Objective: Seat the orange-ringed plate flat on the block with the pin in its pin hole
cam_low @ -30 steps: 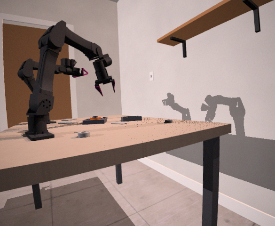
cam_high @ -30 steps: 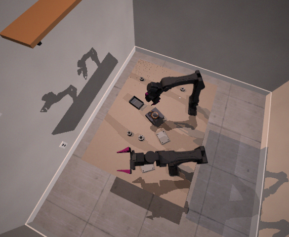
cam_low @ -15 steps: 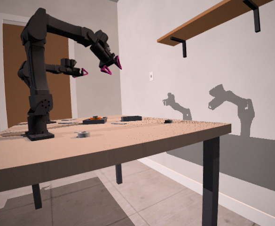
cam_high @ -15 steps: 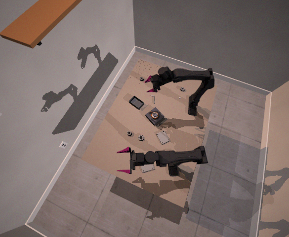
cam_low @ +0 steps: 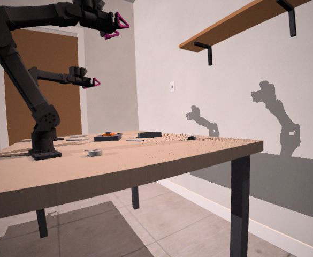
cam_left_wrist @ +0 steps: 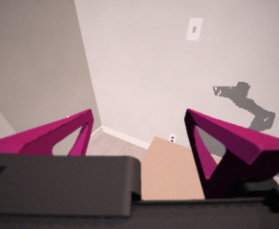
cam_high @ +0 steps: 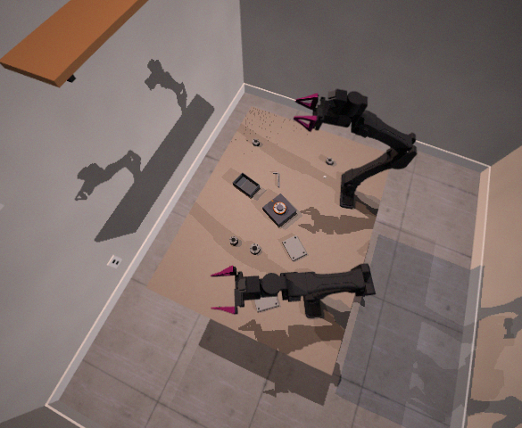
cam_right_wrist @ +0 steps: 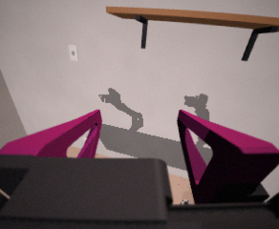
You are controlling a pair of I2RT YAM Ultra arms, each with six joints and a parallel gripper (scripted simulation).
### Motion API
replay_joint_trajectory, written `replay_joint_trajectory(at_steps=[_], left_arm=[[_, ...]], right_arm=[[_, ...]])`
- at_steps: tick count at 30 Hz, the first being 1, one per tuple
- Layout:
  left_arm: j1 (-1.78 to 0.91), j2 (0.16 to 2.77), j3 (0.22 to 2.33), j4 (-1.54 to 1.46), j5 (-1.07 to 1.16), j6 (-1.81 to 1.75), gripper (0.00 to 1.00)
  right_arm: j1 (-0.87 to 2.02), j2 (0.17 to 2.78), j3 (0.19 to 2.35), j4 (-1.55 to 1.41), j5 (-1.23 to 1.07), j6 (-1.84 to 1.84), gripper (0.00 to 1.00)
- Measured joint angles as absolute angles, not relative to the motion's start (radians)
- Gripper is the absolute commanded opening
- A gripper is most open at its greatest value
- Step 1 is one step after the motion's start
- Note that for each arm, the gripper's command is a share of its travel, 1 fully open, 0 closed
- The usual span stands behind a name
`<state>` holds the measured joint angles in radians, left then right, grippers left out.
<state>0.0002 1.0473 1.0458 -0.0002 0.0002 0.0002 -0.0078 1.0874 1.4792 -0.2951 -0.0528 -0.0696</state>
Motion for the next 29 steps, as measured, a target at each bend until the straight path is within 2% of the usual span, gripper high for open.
replay_joint_trajectory(at_steps=[7, 14, 29], left_arm=[[0.0, 1.047, 1.046, 0.0, 0.0, 0.0, 1.0], [0.0, 1.047, 1.046, 0.0, 0.0, 0.0, 1.0], [0.0, 1.047, 1.046, 0.0, 0.0, 0.0, 1.0]], right_arm=[[0.002, 1.03, 1.248, -0.04, -0.014, -0.005, 0.79], [0.001, 1.064, 0.993, -0.03, 0.01, 0.007, 0.79], [0.001, 1.046, 1.039, 0.022, 0.006, 0.004, 0.79]])
